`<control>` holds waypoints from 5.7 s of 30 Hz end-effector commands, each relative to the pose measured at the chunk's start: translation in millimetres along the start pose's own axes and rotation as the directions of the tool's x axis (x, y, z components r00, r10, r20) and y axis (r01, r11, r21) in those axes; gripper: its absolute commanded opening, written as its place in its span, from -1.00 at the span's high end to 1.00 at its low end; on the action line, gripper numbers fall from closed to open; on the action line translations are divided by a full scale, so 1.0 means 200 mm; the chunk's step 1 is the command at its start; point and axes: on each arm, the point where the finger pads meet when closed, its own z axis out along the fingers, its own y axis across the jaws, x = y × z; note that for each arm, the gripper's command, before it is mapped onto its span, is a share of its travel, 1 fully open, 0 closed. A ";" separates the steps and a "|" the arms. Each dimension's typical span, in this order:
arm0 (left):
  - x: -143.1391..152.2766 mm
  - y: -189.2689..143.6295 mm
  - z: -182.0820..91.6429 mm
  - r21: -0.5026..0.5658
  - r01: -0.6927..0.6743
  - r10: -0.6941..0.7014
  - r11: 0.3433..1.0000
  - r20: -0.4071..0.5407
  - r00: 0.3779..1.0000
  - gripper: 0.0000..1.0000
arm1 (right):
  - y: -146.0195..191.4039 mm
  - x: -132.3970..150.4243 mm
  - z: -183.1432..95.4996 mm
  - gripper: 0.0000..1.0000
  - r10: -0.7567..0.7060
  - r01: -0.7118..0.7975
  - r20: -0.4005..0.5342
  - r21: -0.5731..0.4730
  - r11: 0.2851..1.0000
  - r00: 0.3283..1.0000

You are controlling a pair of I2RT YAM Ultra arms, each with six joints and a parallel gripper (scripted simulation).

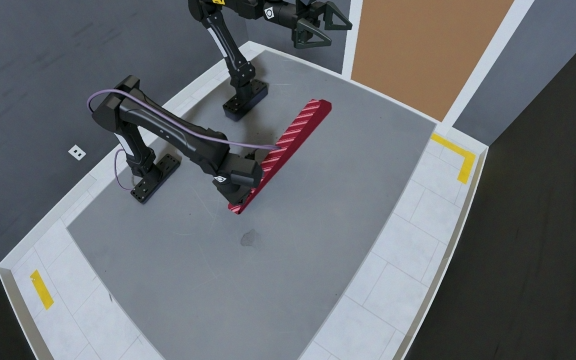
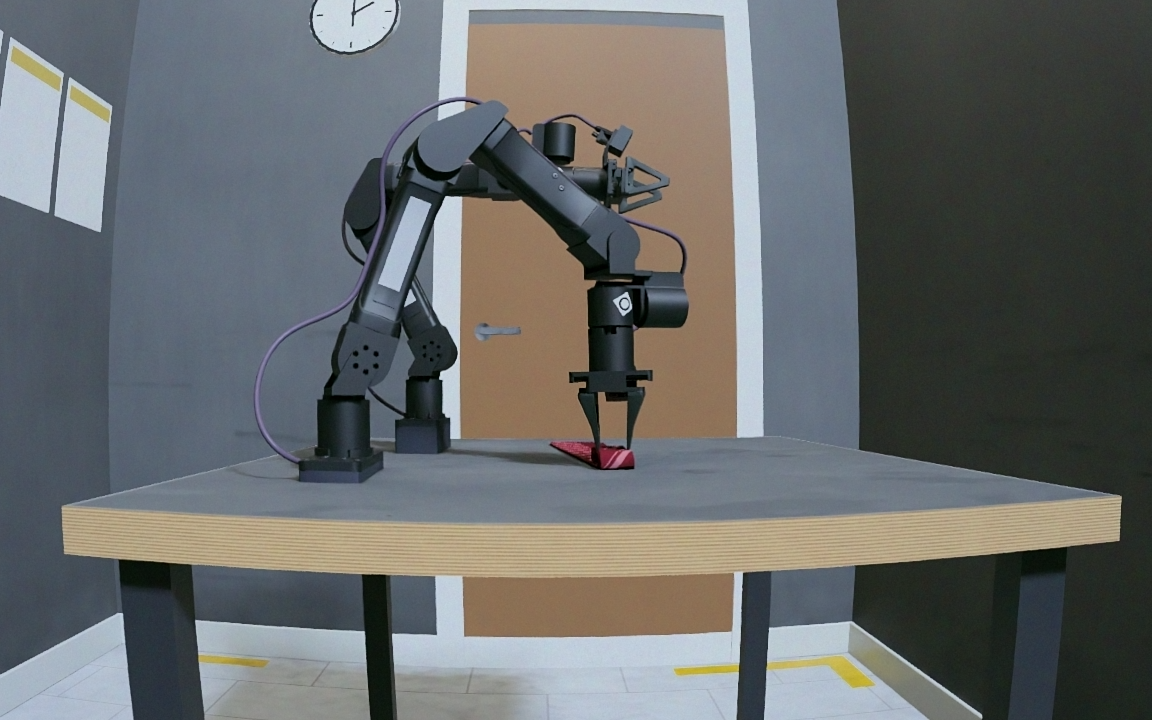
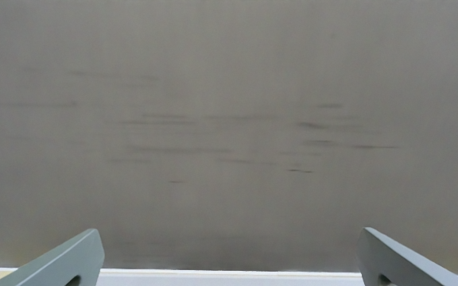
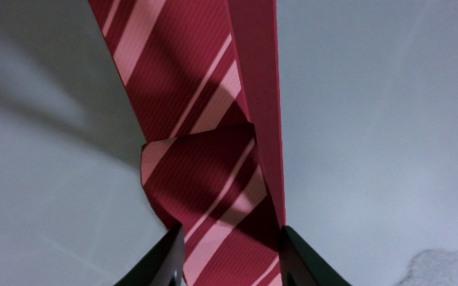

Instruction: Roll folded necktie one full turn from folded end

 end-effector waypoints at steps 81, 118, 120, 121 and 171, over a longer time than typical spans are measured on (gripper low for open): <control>-0.10 -0.01 -0.01 0.011 0.012 -0.012 1.000 0.048 0.999 -1.00 | 0.00 -0.01 0.01 0.23 0.081 -0.081 0.010 -0.002 0.997 0.997; -0.10 -0.01 -0.01 0.011 0.012 -0.012 1.000 0.048 0.999 -1.00 | 0.00 -0.01 0.01 0.23 0.114 -0.114 0.010 -0.003 0.993 0.993; -0.10 -0.01 -0.01 0.011 0.012 -0.012 1.000 0.048 0.999 -1.00 | 0.00 -0.01 0.01 0.23 0.115 -0.115 0.010 -0.003 0.993 0.993; -0.10 -0.01 -0.01 0.011 0.012 -0.012 1.000 0.048 0.999 -1.00 | 0.00 -0.01 0.01 0.23 0.115 -0.115 0.010 -0.003 0.993 0.993; -0.10 -0.01 -0.01 0.011 0.012 -0.012 1.000 0.048 0.999 -1.00 | 0.00 -0.01 0.01 0.23 0.161 -0.160 0.010 -0.003 0.987 0.987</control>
